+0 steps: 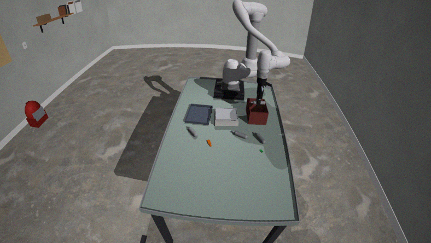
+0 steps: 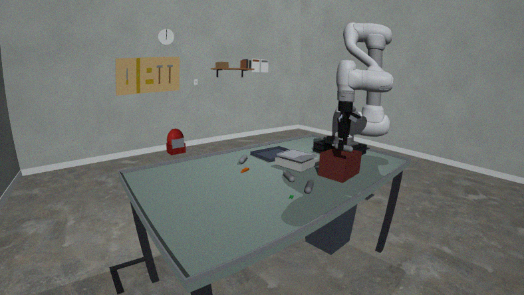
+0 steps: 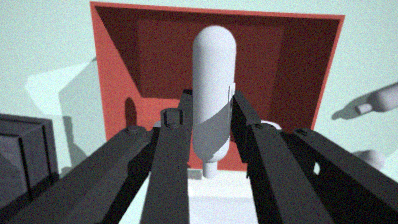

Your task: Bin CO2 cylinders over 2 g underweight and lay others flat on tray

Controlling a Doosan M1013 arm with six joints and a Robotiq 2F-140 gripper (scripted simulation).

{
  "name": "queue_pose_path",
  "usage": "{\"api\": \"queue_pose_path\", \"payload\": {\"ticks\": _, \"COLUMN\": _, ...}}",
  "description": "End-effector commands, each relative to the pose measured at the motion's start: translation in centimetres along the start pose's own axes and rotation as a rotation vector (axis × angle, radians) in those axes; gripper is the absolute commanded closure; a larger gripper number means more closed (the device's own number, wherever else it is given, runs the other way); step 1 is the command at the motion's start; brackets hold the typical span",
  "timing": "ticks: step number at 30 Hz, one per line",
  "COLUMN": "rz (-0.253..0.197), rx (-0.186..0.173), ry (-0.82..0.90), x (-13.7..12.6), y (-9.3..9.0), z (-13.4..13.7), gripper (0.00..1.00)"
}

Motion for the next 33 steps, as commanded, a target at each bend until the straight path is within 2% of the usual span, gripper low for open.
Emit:
{"api": "queue_pose_path", "payload": {"ticks": 1, "rz": 0.001, "rx": -0.001, "ry": 0.0, "x": 0.04, "y": 0.02, "z": 0.04, "gripper": 0.9}}
{"api": "queue_pose_path", "payload": {"ticks": 11, "rz": 0.001, "rx": -0.001, "ry": 0.0, "x": 0.04, "y": 0.02, "z": 0.04, "gripper": 0.9}}
{"api": "queue_pose_path", "payload": {"ticks": 12, "rz": 0.001, "rx": -0.001, "ry": 0.0, "x": 0.04, "y": 0.02, "z": 0.04, "gripper": 0.59}}
{"api": "queue_pose_path", "payload": {"ticks": 33, "rz": 0.001, "rx": -0.001, "ry": 0.0, "x": 0.04, "y": 0.02, "z": 0.04, "gripper": 0.59}}
Point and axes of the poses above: the point where the finger pads meet when closed, its own y axis back along the fingers, its own z axis across the jaws, x = y × z, the point moved 1 cm from there along y, back along the fingers, and after that the axes turned 9 degrees about -y, right-handed, at the moved point
